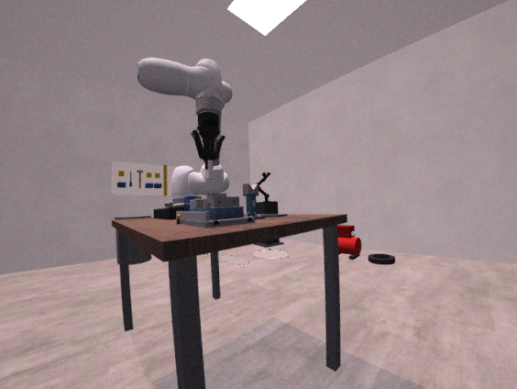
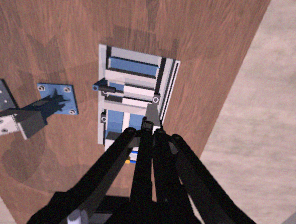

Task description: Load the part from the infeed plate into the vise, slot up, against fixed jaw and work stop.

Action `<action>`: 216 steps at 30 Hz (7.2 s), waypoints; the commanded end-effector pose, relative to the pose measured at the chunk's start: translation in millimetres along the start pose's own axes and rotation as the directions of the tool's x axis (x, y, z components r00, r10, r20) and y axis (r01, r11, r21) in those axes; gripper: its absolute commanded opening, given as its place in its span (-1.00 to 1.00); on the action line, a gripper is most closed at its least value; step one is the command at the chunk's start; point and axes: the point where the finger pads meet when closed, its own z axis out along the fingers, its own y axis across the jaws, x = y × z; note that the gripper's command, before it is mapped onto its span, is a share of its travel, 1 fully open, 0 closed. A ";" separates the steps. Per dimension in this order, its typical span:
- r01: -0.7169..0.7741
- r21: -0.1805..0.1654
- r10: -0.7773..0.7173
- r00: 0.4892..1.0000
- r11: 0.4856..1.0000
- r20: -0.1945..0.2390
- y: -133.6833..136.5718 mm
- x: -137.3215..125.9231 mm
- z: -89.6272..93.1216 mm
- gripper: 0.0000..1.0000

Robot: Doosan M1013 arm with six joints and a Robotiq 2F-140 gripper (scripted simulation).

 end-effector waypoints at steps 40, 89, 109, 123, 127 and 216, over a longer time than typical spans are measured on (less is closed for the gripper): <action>0.000 0.000 0.000 1.000 1.000 -0.002 20.2 0.0 -3.7 -1.00; 0.001 0.000 -0.001 1.000 1.000 -0.002 20.4 1.2 43.9 -1.00; 0.001 0.000 -0.001 1.000 1.000 -0.002 20.4 1.3 48.1 -1.00; 0.001 0.000 -0.001 1.000 1.000 -0.002 20.4 1.3 48.1 -1.00; 0.001 0.000 -0.001 1.000 1.000 -0.002 20.4 1.3 48.1 -1.00; 0.001 0.000 -0.001 1.000 1.000 -0.002 23.2 -1.3 51.3 -1.00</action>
